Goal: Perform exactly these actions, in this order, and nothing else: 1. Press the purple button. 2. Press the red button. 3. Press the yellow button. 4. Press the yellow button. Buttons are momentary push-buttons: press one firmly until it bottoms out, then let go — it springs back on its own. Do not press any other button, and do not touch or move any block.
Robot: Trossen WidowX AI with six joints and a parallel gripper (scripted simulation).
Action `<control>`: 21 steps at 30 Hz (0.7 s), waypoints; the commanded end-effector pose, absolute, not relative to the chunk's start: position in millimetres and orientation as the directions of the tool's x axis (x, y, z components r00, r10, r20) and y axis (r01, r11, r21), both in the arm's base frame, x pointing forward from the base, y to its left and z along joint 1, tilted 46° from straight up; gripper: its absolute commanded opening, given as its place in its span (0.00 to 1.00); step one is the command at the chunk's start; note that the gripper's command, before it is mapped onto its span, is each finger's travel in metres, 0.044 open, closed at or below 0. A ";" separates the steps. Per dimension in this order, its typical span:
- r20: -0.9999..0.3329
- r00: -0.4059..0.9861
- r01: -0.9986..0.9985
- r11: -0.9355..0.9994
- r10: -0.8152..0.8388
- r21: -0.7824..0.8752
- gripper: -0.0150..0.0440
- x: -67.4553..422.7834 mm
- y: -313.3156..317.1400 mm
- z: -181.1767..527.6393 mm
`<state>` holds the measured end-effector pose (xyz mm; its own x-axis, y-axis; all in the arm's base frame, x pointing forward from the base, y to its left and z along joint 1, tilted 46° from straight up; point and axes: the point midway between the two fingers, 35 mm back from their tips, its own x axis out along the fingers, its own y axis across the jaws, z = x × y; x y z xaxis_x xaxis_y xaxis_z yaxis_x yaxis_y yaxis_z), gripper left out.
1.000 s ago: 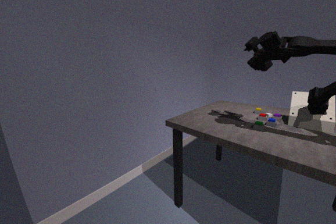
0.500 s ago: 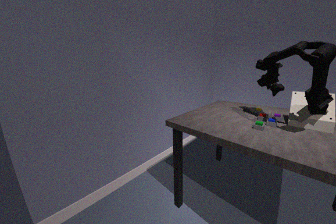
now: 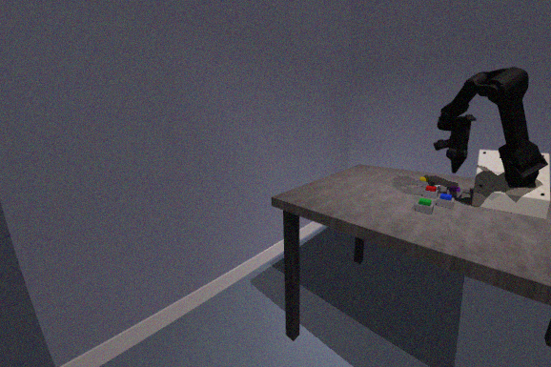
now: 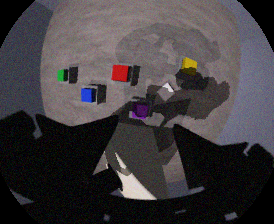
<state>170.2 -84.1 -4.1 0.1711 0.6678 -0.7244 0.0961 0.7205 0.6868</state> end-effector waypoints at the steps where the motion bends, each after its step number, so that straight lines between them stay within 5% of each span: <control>1: -0.704 0.149 0.108 0.696 0.695 0.710 0.67 168.4 -52.3 -26.3; 10: -0.703 0.149 0.107 0.696 0.695 0.710 0.29 168.5 -50.4 -27.9; 21: -0.703 0.149 0.108 0.696 0.695 0.710 0.29 169.3 -47.7 -30.8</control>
<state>170.1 -51.5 -28.9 0.1513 0.6900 -0.7078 0.1009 0.7016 0.7054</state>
